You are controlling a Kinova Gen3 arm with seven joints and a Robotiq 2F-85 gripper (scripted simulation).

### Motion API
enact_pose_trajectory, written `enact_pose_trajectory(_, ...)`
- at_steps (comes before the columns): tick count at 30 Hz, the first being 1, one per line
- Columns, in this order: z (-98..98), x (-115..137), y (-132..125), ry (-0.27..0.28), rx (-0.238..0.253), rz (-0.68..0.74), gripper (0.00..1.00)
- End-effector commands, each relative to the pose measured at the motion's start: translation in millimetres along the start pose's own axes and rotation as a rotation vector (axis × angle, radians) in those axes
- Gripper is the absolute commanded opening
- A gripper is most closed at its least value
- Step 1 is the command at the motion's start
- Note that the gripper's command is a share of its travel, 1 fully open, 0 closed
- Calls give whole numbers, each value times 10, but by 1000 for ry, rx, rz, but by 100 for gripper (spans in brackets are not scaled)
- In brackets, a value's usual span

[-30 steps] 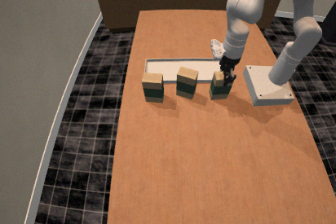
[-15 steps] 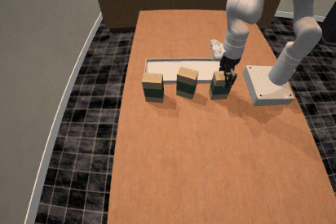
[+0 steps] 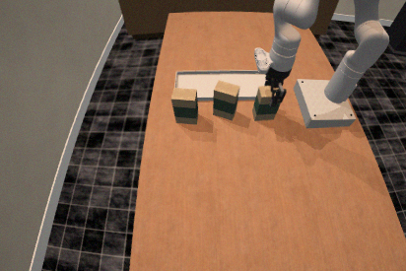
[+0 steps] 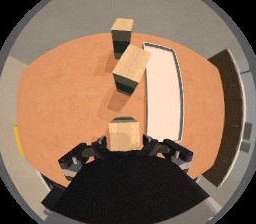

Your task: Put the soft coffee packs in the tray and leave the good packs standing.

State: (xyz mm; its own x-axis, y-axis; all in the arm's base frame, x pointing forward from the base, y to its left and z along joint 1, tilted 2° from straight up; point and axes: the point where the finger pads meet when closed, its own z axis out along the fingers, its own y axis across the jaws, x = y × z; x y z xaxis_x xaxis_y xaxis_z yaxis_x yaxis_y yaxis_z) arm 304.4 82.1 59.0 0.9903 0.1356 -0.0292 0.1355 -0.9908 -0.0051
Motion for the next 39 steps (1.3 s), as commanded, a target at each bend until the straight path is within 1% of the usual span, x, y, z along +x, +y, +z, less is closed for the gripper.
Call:
enact_pose_trajectory(1, -4, 4, -1, 1, 0, 0, 82)
enact_pose_trajectory(25, -26, 4, 0, 1, 0, 0, 82)
enact_pose_trajectory(27, -70, 4, 0, 1, 0, 0, 82)
enact_pose_trajectory(30, -185, 4, 0, 1, 0, 0, 82)
enact_pose_trajectory(32, -185, 4, 0, 1, 0, 0, 82)
enact_pose_trajectory(39, -573, 3, 0, 1, 0, 0, 82)
